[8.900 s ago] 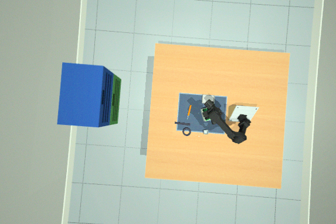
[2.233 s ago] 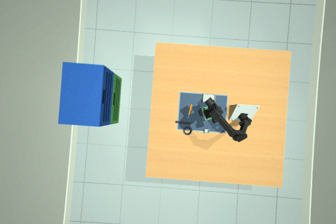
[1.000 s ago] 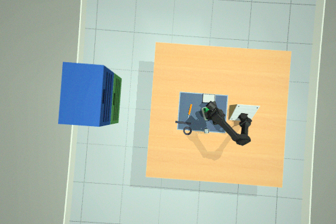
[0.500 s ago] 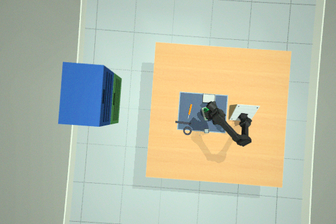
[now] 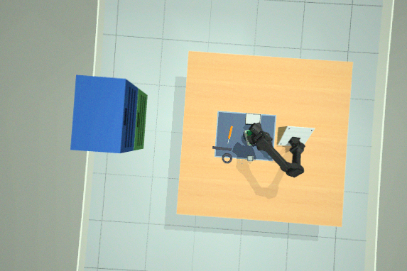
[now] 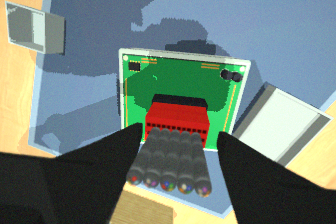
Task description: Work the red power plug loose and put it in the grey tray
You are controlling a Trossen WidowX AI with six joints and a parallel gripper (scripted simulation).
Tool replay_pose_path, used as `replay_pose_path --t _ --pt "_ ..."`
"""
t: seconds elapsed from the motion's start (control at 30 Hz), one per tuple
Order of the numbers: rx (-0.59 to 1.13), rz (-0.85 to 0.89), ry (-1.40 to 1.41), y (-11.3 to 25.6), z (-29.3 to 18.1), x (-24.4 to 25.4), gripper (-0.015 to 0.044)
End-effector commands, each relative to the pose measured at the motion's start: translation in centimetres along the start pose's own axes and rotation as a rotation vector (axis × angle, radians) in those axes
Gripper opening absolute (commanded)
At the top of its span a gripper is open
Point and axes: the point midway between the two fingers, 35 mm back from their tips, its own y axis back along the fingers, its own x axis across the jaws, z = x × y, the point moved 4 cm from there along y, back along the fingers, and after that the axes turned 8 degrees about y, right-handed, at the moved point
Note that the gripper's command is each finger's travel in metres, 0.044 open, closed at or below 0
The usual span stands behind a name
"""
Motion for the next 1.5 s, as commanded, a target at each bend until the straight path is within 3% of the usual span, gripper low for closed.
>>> replay_pose_path --t 0.0,0.03,0.37,0.83,1.1,1.47 --pt "-0.003 0.002 -0.001 -0.3 0.1 0.1 0.0253" --pt "-0.003 0.002 -0.001 -0.3 0.1 0.1 0.0253" --pt "-0.003 0.002 -0.001 -0.3 0.1 0.1 0.0000" --pt "-0.002 -0.002 -0.001 0.6 0.1 0.1 0.0000" --pt "0.010 -0.086 -0.002 2.0 0.2 1.1 0.0000" --pt "-0.021 0.138 -0.001 2.0 -0.2 -1.6 0.0000"
